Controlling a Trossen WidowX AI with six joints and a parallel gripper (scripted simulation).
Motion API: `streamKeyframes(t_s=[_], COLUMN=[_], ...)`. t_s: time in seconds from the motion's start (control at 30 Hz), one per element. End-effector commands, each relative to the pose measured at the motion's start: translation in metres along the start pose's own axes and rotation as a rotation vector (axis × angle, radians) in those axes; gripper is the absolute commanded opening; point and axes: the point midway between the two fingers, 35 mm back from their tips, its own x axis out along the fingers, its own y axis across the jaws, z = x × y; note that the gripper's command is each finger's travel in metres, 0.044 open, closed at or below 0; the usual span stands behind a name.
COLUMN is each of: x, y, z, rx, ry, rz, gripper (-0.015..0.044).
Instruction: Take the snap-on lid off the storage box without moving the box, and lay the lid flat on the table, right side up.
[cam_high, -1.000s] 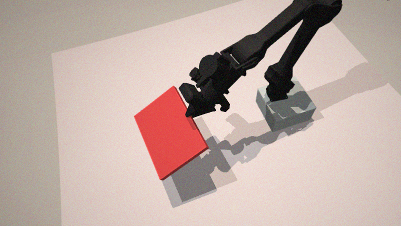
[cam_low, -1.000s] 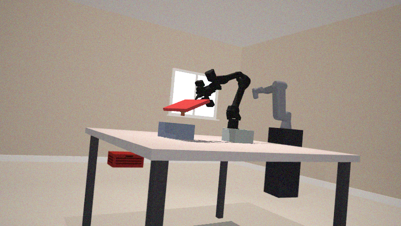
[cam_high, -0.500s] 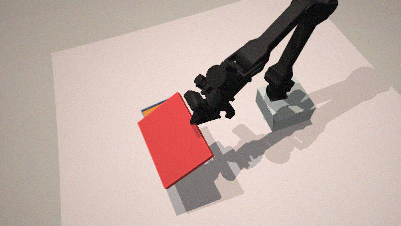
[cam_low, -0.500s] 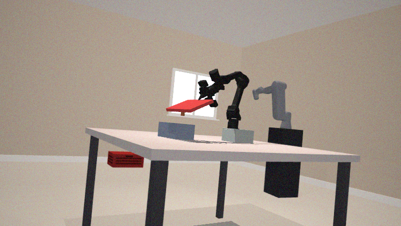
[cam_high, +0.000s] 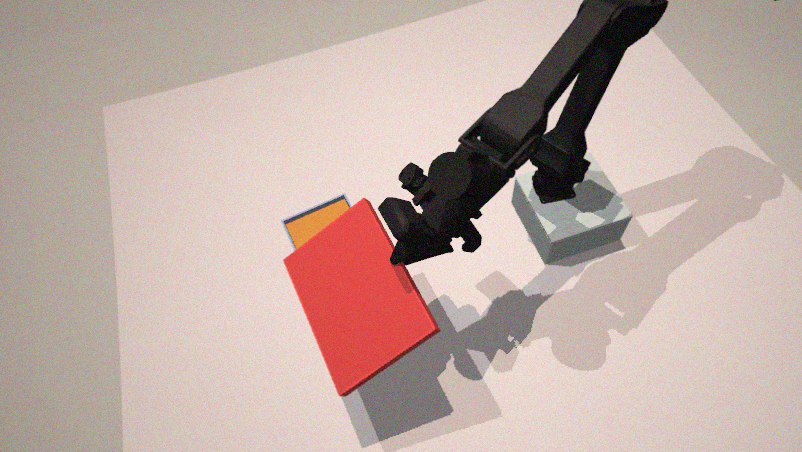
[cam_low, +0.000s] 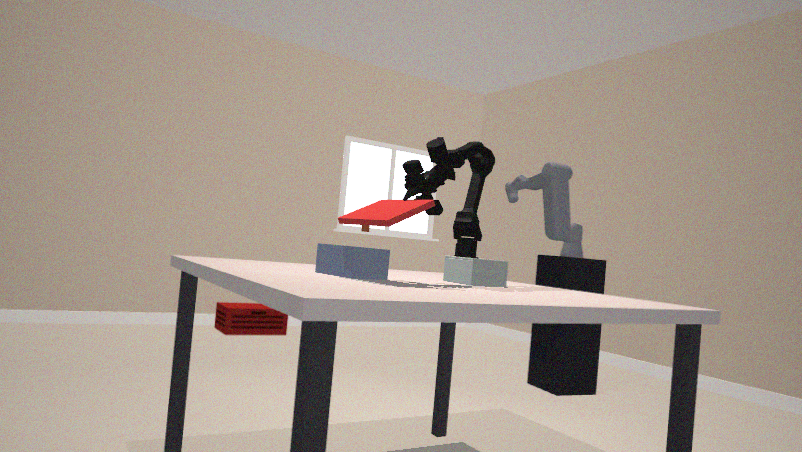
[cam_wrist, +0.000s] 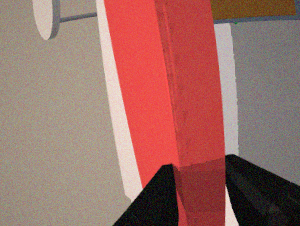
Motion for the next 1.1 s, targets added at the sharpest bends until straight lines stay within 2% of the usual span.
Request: streamKeyframes(t_s=[0.0, 1.07], x=[-0.001, -0.004], y=[0.003, 0.001], z=[-0.008, -0.072], rx=[0.005, 0.009], ry=[-0.004, 0.0], rz=[0.01, 0.009], gripper=[0.0, 0.0])
